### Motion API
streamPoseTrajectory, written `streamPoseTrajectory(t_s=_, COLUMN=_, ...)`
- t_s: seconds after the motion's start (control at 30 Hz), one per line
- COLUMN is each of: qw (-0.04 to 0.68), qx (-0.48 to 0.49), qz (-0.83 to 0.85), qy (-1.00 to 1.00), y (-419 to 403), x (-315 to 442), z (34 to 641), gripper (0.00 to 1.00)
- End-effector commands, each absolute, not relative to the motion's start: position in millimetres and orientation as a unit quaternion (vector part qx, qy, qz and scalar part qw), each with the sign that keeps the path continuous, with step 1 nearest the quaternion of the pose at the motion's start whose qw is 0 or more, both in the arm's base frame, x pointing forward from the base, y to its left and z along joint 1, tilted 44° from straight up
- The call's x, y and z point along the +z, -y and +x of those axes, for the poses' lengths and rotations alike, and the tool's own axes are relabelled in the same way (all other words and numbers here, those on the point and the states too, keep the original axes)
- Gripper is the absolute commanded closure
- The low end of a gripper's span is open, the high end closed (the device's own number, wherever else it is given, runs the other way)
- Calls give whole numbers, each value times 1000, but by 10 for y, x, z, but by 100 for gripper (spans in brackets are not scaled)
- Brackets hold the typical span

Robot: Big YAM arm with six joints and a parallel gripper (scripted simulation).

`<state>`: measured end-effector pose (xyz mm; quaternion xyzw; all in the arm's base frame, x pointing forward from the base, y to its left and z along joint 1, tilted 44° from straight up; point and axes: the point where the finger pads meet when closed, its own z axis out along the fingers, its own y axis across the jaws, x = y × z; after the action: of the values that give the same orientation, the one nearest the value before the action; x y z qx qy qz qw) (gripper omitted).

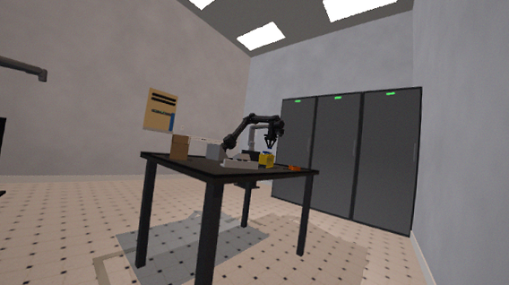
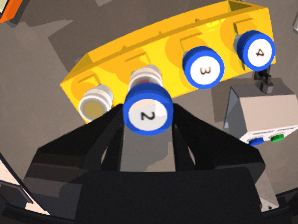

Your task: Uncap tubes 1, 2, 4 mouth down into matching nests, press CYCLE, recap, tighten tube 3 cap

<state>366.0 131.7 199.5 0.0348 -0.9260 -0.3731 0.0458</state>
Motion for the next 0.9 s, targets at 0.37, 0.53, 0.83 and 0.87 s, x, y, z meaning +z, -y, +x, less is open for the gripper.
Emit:
streamPoseTrajectory(t_s=0.37, qw=86, qx=-361, qz=-103, qy=923, y=-586, x=1395, z=3982, gripper=100)
streamPoseTrajectory(t_s=0.53, qw=79, qx=-359, qz=-101, qy=924, y=-275, x=1137, z=4127, gripper=100)
streamPoseTrajectory(t_s=0.83, qw=79, qx=-357, qz=-101, qy=925, y=150, x=714, z=4250, gripper=100)
streamPoseTrajectory(t_s=0.87, qw=79, qx=-357, qz=-101, qy=925, y=210, x=654, z=4267, gripper=100)
